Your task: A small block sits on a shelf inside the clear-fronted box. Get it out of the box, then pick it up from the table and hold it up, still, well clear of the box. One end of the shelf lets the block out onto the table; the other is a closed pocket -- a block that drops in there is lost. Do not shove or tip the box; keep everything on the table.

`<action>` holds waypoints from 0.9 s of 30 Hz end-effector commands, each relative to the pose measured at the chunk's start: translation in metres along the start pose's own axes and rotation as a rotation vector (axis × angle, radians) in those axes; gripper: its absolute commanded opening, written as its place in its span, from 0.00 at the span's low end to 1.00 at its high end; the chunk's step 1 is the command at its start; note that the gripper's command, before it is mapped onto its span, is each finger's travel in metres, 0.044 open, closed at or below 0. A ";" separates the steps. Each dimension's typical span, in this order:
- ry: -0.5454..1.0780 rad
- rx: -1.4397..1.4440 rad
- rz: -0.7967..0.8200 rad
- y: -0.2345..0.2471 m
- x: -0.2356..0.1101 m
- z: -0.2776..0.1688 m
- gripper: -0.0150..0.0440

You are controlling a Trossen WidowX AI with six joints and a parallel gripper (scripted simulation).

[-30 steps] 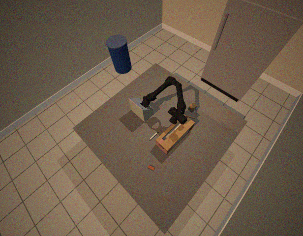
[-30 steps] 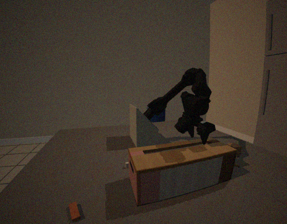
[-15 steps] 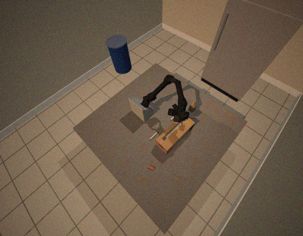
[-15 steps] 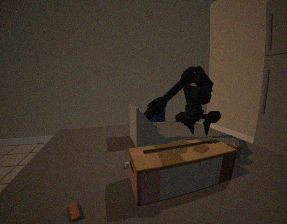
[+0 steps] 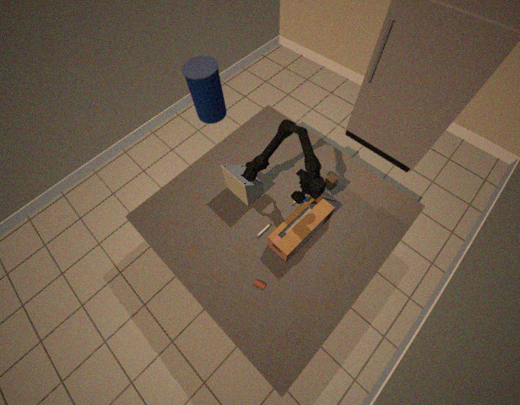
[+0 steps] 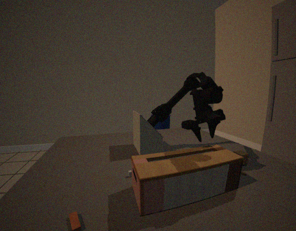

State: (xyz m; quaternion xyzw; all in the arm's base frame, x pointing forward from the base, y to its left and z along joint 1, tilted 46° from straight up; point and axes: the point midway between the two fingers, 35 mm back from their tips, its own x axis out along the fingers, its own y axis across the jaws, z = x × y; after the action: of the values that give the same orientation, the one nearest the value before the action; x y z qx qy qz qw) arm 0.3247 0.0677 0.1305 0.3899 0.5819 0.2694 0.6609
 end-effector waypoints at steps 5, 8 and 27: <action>-0.018 -1.287 -0.159 0.009 0.003 -0.016 0.74; -0.013 -1.495 -0.191 0.011 0.003 -0.018 0.74; 0.133 -2.746 -0.412 0.026 -0.001 -0.026 0.74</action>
State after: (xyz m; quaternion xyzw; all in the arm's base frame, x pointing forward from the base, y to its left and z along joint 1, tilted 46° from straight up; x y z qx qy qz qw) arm 0.3130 0.0791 0.1509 -0.3476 0.1689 0.5509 0.7397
